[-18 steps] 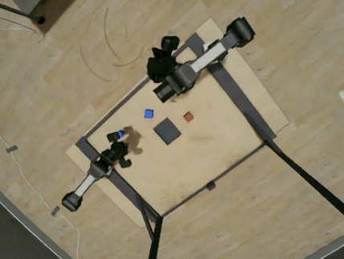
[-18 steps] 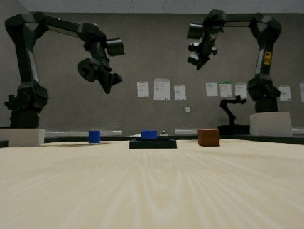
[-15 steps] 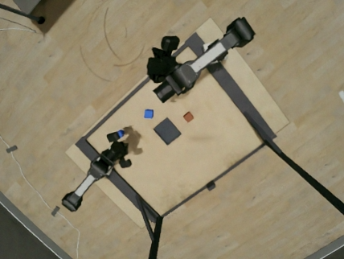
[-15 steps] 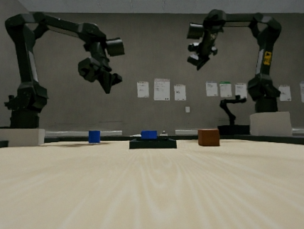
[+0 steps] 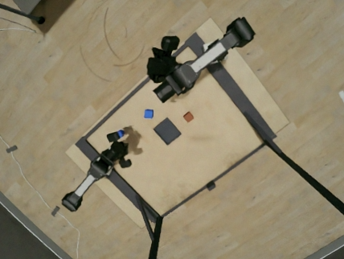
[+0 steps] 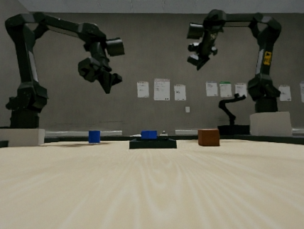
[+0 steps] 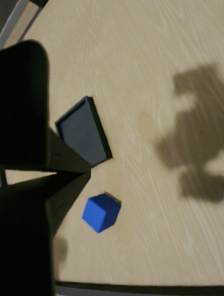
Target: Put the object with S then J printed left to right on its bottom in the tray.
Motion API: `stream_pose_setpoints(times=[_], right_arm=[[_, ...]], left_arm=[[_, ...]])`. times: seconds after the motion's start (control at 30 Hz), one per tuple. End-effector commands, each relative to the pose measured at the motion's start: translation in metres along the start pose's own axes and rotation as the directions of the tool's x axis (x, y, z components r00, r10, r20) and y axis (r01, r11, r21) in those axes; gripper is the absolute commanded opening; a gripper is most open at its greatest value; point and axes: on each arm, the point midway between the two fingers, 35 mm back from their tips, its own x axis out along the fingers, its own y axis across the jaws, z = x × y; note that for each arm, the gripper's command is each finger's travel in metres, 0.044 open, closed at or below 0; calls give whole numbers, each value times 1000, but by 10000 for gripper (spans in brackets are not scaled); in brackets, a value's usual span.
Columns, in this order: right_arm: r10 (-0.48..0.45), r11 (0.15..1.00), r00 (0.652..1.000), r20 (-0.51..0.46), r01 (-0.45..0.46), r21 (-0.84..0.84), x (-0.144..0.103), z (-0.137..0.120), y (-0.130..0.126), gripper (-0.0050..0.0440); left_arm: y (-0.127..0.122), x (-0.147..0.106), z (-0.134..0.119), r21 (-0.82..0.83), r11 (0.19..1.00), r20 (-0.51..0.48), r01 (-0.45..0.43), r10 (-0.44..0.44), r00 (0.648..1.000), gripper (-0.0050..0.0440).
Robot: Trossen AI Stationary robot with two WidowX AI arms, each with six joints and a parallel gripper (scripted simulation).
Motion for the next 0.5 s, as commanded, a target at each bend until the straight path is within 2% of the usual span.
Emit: stream_pose_setpoints(times=[0.0,0.47], right_arm=[[5,1000,1000,7,-5,14,-2,2,-3,0],[5,1000,1000,7,-5,14,-2,2,-3,-13]], left_arm=[[-1,-4,-2,2,1000,-16,8,-8,1000,0],[-1,-4,-2,2,1000,-16,8,-8,1000,-13]])
